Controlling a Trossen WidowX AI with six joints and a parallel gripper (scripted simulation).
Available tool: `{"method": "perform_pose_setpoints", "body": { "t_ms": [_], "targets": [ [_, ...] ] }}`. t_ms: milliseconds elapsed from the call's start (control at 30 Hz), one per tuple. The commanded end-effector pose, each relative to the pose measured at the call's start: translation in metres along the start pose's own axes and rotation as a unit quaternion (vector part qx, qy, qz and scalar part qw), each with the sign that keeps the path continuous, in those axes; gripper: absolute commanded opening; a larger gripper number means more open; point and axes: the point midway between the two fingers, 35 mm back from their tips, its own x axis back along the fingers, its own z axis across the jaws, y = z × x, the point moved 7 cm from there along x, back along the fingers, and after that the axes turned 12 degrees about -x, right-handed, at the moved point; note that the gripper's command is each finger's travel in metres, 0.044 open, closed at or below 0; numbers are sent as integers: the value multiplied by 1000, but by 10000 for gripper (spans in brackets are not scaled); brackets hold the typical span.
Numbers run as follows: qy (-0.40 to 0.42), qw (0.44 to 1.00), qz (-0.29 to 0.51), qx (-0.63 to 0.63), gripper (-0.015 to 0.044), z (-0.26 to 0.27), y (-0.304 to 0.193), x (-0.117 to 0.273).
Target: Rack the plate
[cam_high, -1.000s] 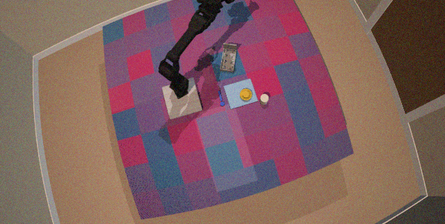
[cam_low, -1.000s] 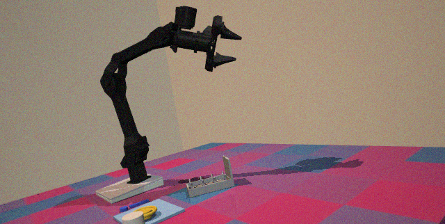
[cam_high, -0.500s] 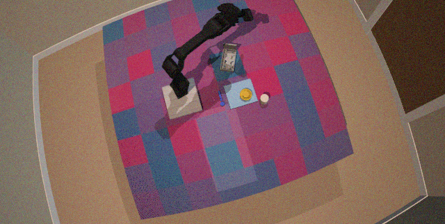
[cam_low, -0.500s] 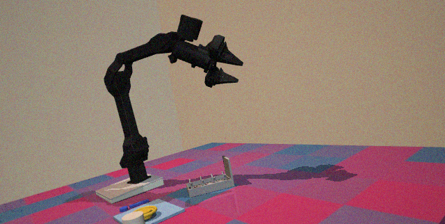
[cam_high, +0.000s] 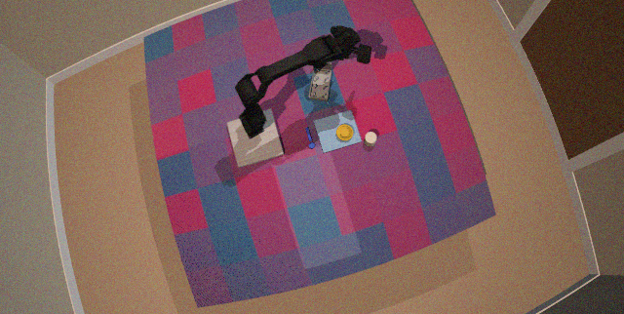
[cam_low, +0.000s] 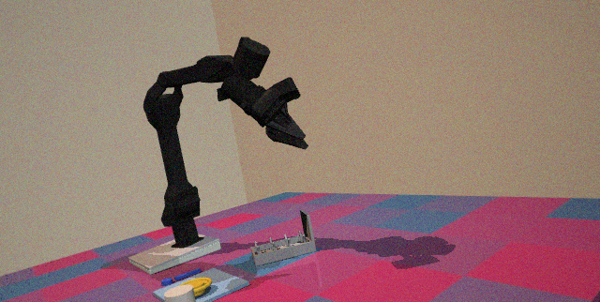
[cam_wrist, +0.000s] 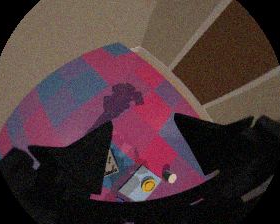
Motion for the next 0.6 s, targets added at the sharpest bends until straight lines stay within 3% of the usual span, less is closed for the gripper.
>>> {"method": "perform_pose_setpoints", "body": {
  "t_ms": [0,567],
  "targets": [
    [-16,997,50,-59,400,-20,-25,-9],
    [-71,934,222,-272,400,-78,-128,-22]
  ]
}}
